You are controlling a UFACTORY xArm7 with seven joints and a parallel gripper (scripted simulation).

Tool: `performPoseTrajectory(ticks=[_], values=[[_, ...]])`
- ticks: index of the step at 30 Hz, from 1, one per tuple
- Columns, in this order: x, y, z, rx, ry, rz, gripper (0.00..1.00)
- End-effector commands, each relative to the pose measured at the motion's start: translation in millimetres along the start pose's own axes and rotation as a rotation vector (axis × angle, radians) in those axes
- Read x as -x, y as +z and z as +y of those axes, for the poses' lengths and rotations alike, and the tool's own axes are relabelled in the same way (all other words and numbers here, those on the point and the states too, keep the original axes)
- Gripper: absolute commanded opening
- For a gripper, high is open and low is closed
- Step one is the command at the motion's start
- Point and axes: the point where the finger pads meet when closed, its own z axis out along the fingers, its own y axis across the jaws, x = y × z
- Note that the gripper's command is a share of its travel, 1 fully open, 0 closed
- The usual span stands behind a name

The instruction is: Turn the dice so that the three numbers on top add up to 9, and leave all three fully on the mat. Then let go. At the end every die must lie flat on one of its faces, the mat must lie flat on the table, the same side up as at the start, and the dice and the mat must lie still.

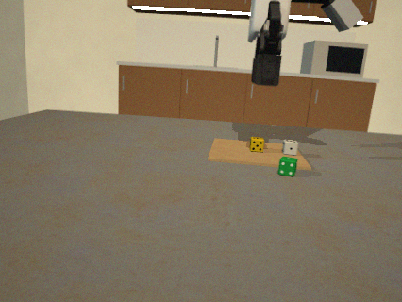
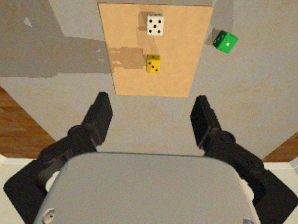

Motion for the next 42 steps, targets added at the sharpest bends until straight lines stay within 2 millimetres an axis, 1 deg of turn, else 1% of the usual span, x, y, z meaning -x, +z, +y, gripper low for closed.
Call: performPoseTrajectory(ticks=[1, 8, 11, 17, 19, 21, 24, 29, 31, 32, 33, 35, 36, 38, 39, 40, 42], values=[[1, -1, 0, 0.000, 0.000, -0.003, 1.00], [1, -1, 0, 0.000, 0.006, -0.003, 1.00], [1, 0, 2, 0.000, 0.041, -0.003, 1.00], [-2, 3, 13, 0.003, 0.235, -0.001, 1.00], [-3, 3, 16, 0.003, 0.281, 0.000, 1.00], [-3, 3, 16, 0.003, 0.281, 0.000, 1.00], [-4, 5, 23, 0.004, 0.401, 0.001, 1.00], [-6, 6, 29, 0.004, 0.505, 0.002, 1.00], [-7, 7, 32, 0.004, 0.576, 0.002, 1.00], [-7, 7, 33, 0.004, 0.578, 0.002, 1.00], [-8, 8, 35, 0.004, 0.627, 0.003, 1.00], [-9, 8, 37, 0.004, 0.654, 0.003, 1.00], [-10, 9, 39, 0.004, 0.701, 0.003, 1.00], [-10, 9, 39, 0.004, 0.701, 0.003, 1.00], [-10, 9, 41, 0.004, 0.732, 0.003, 1.00], [-11, 10, 44, 0.004, 0.798, 0.004, 1.00], [-12, 10, 46, 0.004, 0.837, 0.004, 1.00]])
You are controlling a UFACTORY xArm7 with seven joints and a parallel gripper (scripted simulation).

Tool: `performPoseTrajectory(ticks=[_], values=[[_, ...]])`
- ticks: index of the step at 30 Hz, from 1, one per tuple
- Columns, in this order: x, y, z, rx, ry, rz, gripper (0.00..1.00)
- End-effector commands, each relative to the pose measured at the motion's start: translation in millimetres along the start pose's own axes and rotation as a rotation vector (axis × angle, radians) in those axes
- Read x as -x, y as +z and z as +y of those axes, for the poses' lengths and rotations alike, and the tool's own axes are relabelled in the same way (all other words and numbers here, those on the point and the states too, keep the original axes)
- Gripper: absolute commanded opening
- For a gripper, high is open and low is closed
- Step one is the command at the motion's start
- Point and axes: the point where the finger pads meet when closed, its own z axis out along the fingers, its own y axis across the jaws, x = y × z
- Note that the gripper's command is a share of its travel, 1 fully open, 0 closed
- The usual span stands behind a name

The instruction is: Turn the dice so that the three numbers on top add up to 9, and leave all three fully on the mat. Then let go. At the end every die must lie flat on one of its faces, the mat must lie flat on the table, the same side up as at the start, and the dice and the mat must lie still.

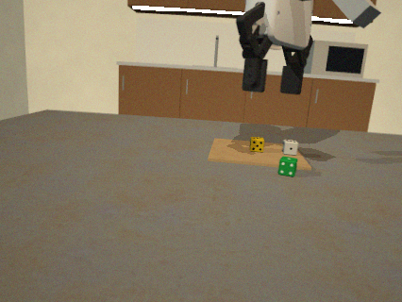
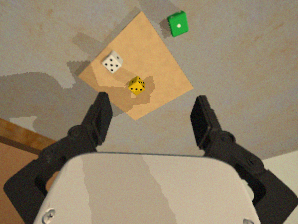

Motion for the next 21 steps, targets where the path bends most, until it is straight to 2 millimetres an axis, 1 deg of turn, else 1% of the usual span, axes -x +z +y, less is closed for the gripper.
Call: performPoseTrajectory(ticks=[1, 3, 4, 11, 14, 15, 21], values=[[-7, 1, 6, -0.027, 0.171, -0.006, 1.00], [-8, 2, 7, -0.026, 0.203, -0.006, 1.00], [-11, 2, 8, -0.026, 0.250, -0.007, 1.00], [-19, 4, 13, -0.026, 0.426, -0.010, 1.00], [-20, 5, 13, -0.026, 0.445, -0.010, 1.00], [-24, 5, 15, -0.026, 0.523, -0.011, 1.00], [-30, 7, 19, -0.025, 0.662, -0.014, 1.00]])
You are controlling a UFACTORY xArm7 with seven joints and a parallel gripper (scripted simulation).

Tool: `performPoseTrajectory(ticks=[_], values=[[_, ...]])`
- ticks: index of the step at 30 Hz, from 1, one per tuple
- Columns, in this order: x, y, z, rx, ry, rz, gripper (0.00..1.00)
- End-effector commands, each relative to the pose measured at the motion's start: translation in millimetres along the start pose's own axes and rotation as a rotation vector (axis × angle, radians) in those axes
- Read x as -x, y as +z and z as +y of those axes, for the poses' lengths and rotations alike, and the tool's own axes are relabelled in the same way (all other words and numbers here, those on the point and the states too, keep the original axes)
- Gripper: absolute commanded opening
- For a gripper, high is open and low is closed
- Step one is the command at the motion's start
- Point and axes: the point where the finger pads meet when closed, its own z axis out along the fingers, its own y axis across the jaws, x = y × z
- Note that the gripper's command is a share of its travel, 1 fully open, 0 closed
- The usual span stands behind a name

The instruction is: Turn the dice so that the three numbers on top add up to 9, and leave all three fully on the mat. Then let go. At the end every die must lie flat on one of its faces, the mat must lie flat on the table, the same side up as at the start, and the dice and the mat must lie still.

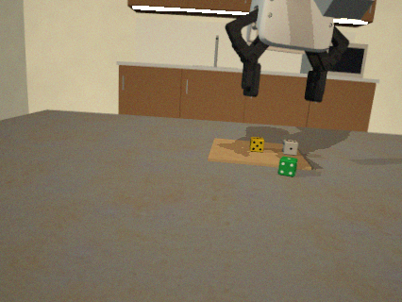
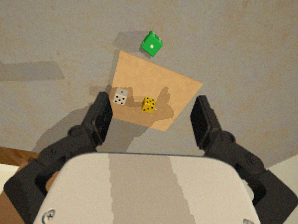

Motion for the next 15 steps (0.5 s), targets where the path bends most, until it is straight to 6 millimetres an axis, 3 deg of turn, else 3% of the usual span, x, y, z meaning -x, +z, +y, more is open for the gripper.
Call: performPoseTrajectory(ticks=[1, 15], values=[[-7, 1, 1, -0.025, 0.155, -0.022, 1.00], [-25, 4, 0, -0.019, 0.499, -0.029, 1.00]])
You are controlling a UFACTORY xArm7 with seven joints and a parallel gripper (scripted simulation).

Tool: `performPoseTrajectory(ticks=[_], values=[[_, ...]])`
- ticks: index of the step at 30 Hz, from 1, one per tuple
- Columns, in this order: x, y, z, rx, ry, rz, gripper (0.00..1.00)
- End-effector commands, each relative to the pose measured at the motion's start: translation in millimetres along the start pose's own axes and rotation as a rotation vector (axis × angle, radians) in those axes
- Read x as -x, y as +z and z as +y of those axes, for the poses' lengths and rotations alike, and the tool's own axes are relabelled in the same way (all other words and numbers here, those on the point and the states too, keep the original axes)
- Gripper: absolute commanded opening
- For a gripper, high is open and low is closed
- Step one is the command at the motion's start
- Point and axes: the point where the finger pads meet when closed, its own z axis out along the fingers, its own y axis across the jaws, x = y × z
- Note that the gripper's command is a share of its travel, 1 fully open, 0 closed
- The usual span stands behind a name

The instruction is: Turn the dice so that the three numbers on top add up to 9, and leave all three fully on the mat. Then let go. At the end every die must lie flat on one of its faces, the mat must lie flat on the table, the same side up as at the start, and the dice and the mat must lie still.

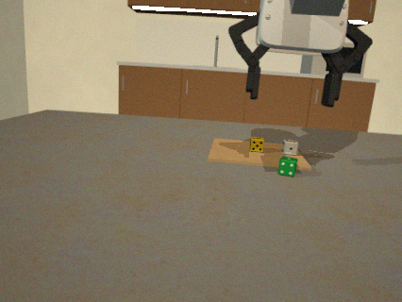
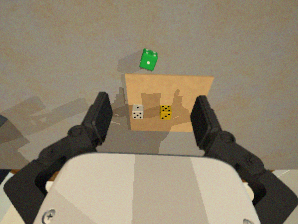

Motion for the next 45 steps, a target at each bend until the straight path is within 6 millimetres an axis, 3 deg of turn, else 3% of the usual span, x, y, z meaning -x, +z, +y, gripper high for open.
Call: performPoseTrajectory(ticks=[1, 13, 14, 45], values=[[-8.0, 0.6, -2.3, -0.017, 0.170, -0.031, 1.00], [-13.9, 1.4, -5.2, -0.013, 0.299, -0.033, 1.00], [-13.9, 1.4, -5.2, -0.013, 0.299, -0.033, 0.36], [-13.9, 1.4, -5.2, -0.013, 0.299, -0.033, 0.36]])
